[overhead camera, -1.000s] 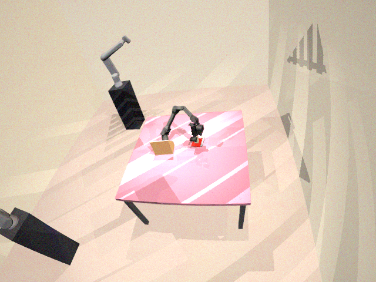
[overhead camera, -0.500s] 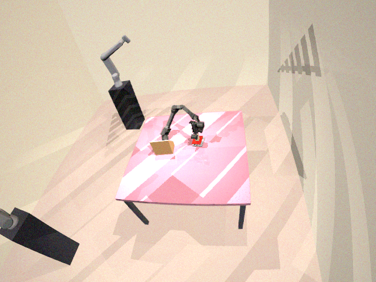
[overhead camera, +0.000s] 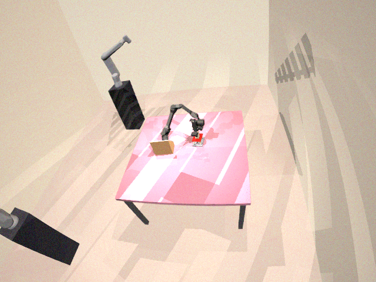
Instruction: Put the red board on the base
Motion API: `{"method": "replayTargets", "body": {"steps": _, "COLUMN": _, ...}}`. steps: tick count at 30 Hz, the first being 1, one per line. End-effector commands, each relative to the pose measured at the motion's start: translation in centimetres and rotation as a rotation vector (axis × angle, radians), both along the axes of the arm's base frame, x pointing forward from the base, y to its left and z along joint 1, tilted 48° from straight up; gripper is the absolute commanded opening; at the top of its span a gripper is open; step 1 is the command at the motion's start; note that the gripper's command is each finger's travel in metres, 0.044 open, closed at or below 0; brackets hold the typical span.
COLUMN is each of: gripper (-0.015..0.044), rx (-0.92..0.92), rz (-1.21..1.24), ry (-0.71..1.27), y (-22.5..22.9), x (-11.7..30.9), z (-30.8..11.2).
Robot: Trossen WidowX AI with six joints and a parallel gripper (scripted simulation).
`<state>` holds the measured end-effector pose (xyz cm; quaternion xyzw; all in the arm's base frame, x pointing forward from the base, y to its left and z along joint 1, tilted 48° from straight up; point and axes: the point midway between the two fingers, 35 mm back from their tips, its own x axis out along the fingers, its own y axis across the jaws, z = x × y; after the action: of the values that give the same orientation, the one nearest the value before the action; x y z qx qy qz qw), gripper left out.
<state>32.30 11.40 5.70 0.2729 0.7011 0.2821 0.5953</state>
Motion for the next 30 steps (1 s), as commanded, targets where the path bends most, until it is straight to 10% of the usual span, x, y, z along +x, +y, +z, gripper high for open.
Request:
{"method": "replayTargets", "body": {"steps": 1, "gripper": 0.0, "rx": 0.008, "rz": -0.003, "ry": 0.003, "y": 0.7, "x": -0.2, "z": 0.8}}
{"method": "replayTargets", "body": {"steps": 30, "gripper": 0.0, "rx": 0.005, "rz": -0.003, "ry": 0.006, "y": 2.1, "x": -0.7, "z": 0.4}}
